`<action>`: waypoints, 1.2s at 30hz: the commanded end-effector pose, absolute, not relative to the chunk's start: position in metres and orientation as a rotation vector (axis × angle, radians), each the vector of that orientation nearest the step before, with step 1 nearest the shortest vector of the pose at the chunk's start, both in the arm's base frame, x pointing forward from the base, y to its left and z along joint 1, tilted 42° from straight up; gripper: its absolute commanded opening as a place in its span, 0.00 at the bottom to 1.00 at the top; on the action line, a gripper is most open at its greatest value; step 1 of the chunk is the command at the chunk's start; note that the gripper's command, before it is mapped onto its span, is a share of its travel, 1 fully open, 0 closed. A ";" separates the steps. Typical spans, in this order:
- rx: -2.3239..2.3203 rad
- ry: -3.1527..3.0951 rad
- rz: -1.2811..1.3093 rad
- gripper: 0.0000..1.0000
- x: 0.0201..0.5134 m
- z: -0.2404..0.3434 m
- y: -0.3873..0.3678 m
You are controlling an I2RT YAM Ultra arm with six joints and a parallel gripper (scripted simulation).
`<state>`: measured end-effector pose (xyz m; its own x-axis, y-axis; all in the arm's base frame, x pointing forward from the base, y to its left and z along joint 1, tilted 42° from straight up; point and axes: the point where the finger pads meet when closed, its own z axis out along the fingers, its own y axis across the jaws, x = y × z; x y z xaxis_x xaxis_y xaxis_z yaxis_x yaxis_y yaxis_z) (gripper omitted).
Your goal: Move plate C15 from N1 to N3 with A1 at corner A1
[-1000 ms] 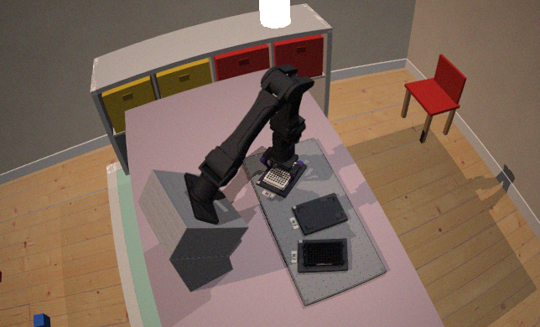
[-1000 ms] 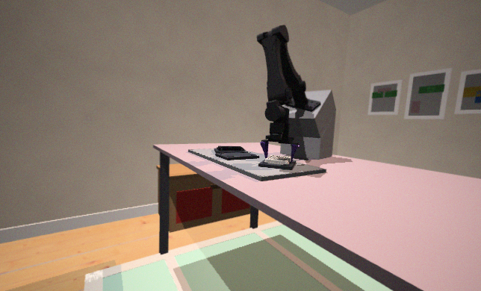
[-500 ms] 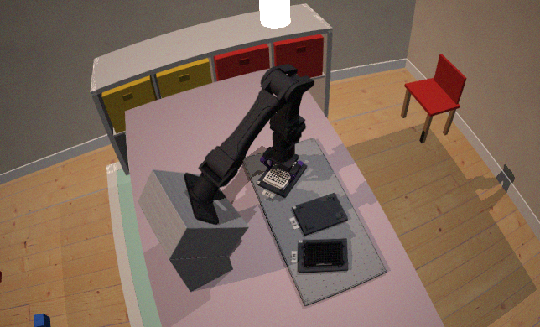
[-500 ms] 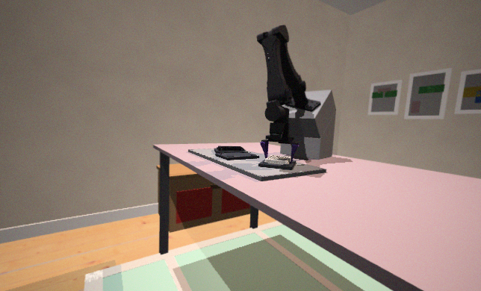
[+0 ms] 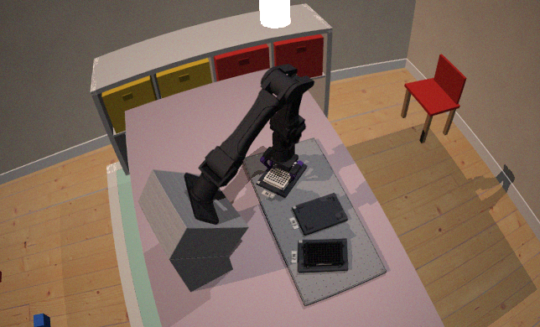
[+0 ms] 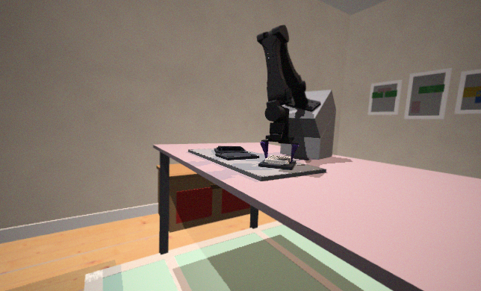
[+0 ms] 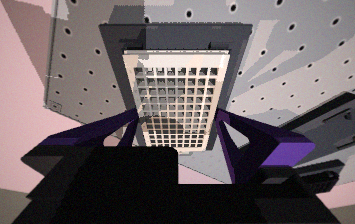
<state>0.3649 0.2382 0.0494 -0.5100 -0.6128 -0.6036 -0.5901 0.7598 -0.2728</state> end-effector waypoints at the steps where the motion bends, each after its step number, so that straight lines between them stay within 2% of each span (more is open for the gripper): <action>1: -0.883 2.199 -0.018 1.00 0.372 0.067 0.247; 5: -0.883 2.199 -0.018 1.00 0.372 0.067 0.247; 6: -0.883 2.199 -0.018 0.00 0.372 0.067 0.247; 36: -0.883 2.201 -0.019 0.00 0.372 0.067 0.246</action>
